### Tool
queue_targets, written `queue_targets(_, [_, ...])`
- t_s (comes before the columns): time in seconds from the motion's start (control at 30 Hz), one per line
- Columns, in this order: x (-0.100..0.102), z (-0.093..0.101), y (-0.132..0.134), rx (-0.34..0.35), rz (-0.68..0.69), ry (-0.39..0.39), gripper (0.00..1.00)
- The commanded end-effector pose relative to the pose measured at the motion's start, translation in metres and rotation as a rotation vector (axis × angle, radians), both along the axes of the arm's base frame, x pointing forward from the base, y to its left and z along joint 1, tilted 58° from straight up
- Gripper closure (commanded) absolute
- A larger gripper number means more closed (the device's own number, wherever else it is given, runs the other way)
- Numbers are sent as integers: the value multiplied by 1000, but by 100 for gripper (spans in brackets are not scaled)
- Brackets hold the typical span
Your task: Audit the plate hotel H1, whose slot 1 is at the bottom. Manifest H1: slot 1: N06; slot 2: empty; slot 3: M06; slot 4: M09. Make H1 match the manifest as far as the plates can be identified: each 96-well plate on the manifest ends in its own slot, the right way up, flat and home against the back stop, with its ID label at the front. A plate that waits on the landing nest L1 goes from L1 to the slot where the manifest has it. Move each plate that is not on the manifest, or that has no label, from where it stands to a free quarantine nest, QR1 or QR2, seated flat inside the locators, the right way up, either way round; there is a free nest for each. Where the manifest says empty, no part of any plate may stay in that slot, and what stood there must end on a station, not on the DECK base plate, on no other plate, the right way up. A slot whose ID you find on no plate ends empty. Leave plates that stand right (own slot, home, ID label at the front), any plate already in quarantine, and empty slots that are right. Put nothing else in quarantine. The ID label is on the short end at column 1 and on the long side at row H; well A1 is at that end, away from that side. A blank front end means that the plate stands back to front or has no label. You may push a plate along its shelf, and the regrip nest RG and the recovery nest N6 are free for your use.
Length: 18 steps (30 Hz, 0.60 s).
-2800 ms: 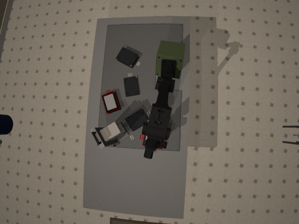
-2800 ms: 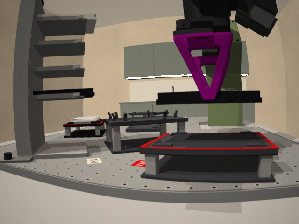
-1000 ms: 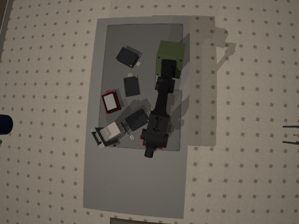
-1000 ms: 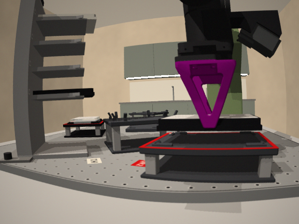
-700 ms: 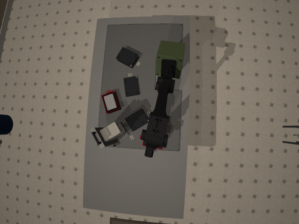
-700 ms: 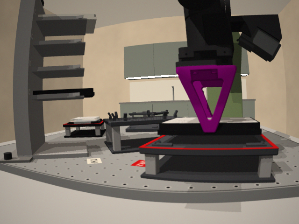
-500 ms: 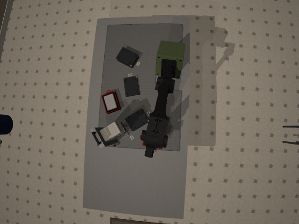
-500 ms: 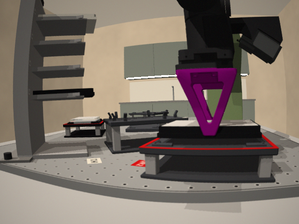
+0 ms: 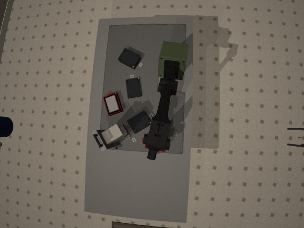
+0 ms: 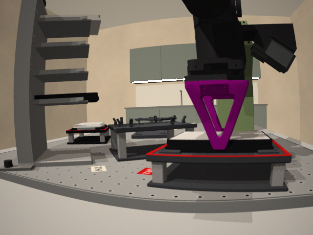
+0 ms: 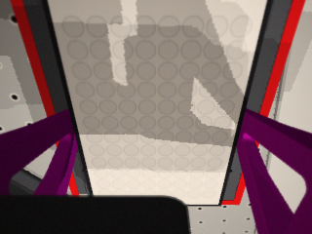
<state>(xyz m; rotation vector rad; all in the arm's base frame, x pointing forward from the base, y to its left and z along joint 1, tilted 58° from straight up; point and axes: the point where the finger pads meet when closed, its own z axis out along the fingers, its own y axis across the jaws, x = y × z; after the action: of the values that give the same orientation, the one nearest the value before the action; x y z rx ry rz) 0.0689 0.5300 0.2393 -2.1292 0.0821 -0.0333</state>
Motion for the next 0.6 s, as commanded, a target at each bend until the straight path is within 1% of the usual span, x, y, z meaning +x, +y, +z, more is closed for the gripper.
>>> queue_targets(0.0, [-1, 12, 4, 22, 2, -1, 14])
queue_targets(0.03, [-1, 12, 4, 22, 2, -1, 14])
queue_targets(0.07, [-1, 12, 4, 22, 2, -1, 0])
queue_targets(0.53, [-1, 12, 4, 22, 2, -1, 0])
queue_targets(0.57, [-5, 25, 1, 36, 5, 3, 0])
